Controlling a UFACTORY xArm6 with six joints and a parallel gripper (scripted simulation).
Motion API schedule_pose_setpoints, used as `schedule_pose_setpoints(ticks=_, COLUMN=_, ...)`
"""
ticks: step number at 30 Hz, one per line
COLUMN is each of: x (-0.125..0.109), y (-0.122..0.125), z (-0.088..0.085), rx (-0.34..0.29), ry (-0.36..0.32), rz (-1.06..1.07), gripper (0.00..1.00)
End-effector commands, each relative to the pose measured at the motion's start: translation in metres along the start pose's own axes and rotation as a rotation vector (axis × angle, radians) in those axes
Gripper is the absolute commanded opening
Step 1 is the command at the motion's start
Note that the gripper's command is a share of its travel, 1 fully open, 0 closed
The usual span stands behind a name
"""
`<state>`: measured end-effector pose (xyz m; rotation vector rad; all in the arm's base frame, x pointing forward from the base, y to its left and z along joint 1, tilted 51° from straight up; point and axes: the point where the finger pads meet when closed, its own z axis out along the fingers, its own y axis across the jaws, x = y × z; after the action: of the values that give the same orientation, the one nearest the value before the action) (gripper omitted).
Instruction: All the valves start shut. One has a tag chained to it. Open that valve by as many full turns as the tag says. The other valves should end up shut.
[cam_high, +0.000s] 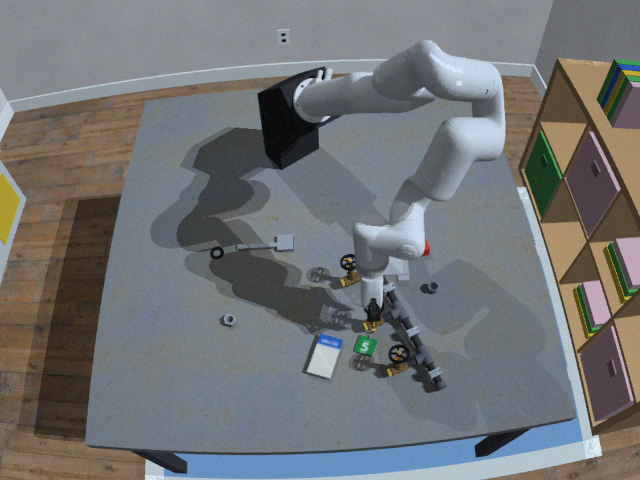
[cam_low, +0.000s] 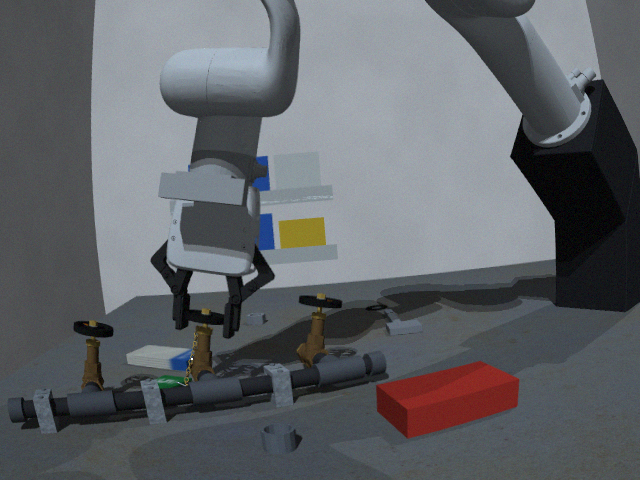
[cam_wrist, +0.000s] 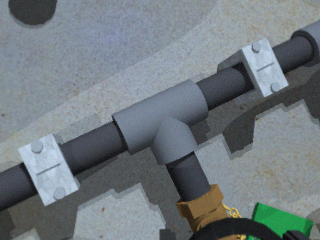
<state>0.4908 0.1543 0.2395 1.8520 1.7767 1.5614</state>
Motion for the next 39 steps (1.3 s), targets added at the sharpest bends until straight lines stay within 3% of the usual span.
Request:
schedule_pose_setpoints(ticks=1, x=0.0003, y=0.0008, z=-0.0004, rx=-0.007, ry=0.001, rz=-0.002, gripper=1.0)
schedule_pose_setpoints(ticks=29, x=0.0003, y=0.0008, z=-0.0004, rx=-0.007, ry=0.001, rz=0.004, gripper=1.0)
schedule_pose_setpoints(ticks=39, x=0.0003, y=0.0008, z=-0.0004, rx=-0.007, ry=0.002, rz=0.199, gripper=1.0)
